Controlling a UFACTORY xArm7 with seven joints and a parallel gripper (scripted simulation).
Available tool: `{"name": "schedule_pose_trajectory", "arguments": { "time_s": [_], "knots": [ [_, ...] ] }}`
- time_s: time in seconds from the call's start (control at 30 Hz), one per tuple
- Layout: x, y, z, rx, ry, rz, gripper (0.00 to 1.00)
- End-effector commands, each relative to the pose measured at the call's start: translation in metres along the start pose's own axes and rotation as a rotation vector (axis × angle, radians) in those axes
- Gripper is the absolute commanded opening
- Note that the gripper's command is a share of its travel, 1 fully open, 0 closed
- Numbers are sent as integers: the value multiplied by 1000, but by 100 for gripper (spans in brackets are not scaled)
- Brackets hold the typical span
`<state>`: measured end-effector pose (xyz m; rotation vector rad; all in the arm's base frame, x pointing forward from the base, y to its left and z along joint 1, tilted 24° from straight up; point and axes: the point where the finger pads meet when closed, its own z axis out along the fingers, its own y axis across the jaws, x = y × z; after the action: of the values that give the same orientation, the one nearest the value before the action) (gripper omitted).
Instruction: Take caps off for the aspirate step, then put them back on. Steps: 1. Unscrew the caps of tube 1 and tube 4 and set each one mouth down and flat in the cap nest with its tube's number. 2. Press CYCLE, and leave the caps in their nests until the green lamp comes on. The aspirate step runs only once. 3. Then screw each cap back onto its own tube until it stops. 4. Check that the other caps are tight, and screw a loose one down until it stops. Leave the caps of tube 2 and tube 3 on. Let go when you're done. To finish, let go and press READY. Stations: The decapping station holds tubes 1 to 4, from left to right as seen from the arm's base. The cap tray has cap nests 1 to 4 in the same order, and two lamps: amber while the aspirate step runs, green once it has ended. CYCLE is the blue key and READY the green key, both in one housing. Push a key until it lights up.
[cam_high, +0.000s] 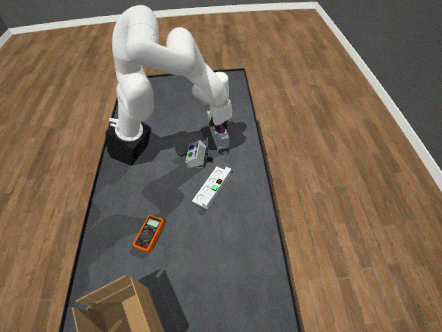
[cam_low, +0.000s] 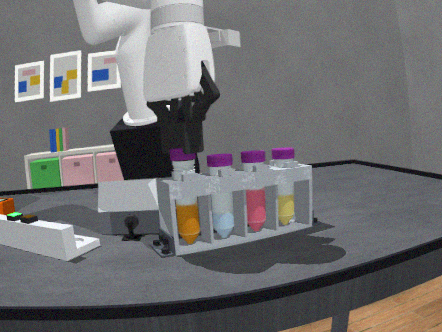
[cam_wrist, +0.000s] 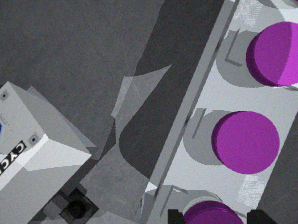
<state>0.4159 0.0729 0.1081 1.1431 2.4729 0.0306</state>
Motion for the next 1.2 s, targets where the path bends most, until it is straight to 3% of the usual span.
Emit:
{"name": "schedule_pose_trajectory", "arguments": {
  "time_s": [0.0, 1.1, 1.13, 1.17],
  "knots": [
    [0, 2, 0, -5, -1, 0, 0],
    [0, 2, 9, -5, -1, 0, 0],
    [0, 2, 9, -5, -1, 0, 46],
    [0, 2, 9, -5, -1, 0, 46]
  ]
}}
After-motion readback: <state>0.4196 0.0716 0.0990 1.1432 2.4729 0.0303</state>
